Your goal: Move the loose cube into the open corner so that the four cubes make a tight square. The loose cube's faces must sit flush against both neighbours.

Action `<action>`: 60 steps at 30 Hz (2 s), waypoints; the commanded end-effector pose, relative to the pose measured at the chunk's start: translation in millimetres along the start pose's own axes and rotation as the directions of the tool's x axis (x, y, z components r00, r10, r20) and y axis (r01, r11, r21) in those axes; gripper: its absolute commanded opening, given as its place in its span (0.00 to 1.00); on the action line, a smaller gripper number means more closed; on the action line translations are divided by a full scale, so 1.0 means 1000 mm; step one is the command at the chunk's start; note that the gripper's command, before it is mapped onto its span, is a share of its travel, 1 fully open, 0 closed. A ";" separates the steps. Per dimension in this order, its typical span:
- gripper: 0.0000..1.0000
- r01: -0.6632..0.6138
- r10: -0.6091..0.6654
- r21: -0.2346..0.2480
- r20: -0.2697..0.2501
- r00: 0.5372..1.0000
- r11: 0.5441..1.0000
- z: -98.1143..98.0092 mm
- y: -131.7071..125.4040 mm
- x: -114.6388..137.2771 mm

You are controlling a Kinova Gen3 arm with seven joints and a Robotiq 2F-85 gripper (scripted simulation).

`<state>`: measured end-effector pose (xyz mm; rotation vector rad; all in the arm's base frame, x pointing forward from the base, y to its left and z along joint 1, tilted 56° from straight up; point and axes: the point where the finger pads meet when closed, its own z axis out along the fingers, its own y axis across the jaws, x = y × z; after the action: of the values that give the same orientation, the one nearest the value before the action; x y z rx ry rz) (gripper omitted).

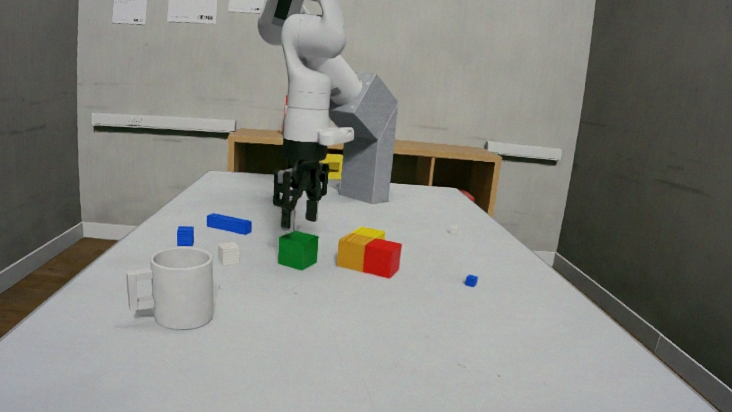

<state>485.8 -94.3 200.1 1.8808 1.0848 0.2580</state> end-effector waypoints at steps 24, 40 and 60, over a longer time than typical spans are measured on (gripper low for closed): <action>0.82 -0.006 0.006 0.001 0.002 1.000 1.000 0.000 -0.001 -0.001; 0.82 -0.007 0.007 0.000 0.001 1.000 1.000 0.000 0.000 -0.001; 0.82 -0.008 0.008 0.001 0.003 1.000 1.000 0.012 0.000 -0.002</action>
<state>490.8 -99.9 194.5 1.8822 1.0831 0.2590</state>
